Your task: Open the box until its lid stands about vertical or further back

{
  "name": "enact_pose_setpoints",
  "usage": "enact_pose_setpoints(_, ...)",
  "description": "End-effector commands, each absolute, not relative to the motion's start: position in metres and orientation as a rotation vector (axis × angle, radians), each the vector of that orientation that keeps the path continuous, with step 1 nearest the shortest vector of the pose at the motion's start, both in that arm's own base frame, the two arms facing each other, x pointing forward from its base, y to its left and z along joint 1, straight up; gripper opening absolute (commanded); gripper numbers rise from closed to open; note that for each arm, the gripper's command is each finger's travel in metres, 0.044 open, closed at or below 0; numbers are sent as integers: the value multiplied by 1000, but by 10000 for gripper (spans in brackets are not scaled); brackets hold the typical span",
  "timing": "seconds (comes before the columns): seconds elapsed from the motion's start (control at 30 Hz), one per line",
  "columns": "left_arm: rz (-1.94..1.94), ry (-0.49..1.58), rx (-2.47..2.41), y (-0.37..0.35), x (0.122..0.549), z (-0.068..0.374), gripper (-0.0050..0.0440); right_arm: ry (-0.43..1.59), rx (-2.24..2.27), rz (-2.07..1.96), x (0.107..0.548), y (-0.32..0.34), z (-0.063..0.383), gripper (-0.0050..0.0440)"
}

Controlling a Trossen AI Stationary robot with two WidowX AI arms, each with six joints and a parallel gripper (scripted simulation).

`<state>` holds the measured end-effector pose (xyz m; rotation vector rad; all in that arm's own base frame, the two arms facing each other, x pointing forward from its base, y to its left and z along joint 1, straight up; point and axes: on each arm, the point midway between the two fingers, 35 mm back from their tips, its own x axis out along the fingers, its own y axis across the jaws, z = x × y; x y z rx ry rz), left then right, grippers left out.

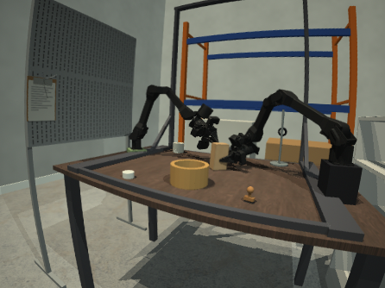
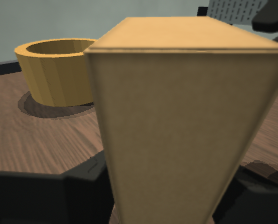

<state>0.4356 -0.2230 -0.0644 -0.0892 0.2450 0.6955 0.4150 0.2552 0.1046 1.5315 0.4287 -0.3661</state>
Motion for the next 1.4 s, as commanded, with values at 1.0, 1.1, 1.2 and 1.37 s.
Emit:
enact_pose_setpoints(1.0,688,235,-123,-228,441,-51,225,411,1557,-344,434,257,118,50)
enact_pose_setpoints(1.1,688,235,-123,-228,441,-51,225,411,1557,-344,435,257,118,50)
enact_pose_setpoints(1.2,688,235,-123,-228,441,-51,225,411,1557,-344,437,257,119,50)
enact_pose_setpoints(1.37,688,235,-123,-228,441,-51,225,411,1557,-344,441,257,119,50)
